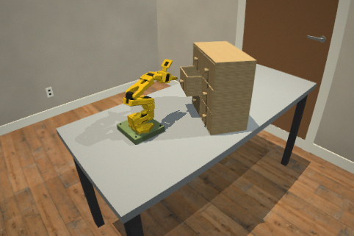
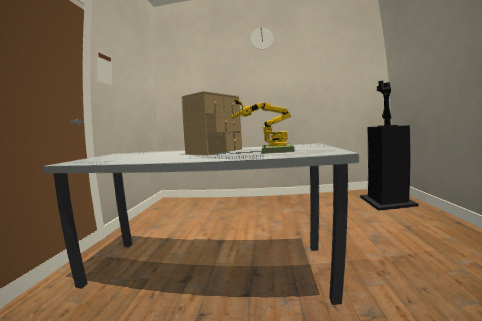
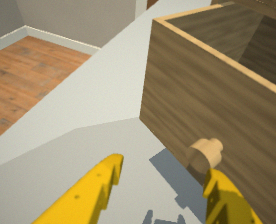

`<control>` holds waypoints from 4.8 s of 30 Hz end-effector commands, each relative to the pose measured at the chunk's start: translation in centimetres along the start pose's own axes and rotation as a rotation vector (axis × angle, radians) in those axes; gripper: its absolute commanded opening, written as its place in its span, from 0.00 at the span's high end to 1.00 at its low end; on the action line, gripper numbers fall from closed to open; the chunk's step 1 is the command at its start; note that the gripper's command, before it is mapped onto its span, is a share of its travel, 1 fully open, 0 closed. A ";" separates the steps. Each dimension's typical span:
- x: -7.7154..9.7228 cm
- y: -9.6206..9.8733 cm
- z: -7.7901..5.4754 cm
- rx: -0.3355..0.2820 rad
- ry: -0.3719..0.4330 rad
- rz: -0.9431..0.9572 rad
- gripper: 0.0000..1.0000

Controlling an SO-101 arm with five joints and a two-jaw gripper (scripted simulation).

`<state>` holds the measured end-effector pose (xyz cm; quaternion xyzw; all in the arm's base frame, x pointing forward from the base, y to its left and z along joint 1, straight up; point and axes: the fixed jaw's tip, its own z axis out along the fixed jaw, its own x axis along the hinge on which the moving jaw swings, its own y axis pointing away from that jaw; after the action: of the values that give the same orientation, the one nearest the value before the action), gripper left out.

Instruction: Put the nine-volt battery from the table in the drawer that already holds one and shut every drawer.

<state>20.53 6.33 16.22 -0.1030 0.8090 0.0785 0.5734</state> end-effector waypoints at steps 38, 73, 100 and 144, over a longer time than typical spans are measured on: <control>0.8 -0.5 0.5 0.021 0.014 0.014 0.79; 1.3 -2.5 3.2 0.097 0.013 0.040 0.79; 1.5 -3.2 3.7 0.121 0.013 0.048 0.79; 1.2 -4.6 4.3 0.169 0.013 0.065 0.79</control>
<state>24.88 3.40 13.32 -0.0392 0.8228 0.0325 0.5661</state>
